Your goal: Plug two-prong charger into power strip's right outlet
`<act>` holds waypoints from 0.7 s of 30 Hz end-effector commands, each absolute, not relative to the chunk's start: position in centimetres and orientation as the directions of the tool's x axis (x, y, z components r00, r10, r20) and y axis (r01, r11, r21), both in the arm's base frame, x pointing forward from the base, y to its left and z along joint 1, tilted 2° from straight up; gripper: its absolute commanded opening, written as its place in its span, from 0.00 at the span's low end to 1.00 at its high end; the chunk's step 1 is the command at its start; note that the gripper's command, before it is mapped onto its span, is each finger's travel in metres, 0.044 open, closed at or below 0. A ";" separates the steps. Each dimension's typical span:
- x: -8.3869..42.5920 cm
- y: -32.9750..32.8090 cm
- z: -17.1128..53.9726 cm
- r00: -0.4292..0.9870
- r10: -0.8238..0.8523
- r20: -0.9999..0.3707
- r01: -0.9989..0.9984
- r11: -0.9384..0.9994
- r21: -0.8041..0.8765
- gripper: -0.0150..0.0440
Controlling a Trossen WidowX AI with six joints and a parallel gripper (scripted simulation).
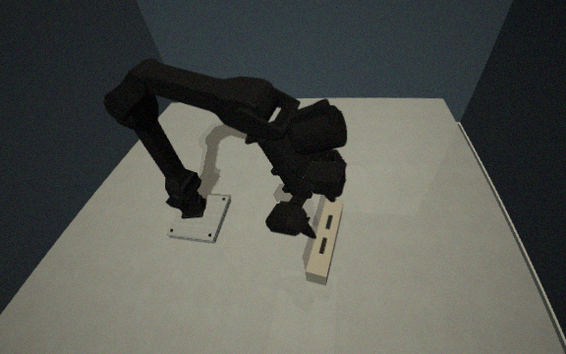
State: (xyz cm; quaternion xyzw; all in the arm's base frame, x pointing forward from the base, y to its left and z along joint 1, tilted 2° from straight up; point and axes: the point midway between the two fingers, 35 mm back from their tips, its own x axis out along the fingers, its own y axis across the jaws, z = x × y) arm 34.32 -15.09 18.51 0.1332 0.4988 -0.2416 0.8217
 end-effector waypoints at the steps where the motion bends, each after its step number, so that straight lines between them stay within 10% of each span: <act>1: 33.2 -12.1 15.1 0.281 -0.177 -0.943 0.459 0.888 -0.030 1.00; 21: 28.1 -3.8 9.3 -0.037 -0.011 -0.999 0.260 0.965 -0.021 1.00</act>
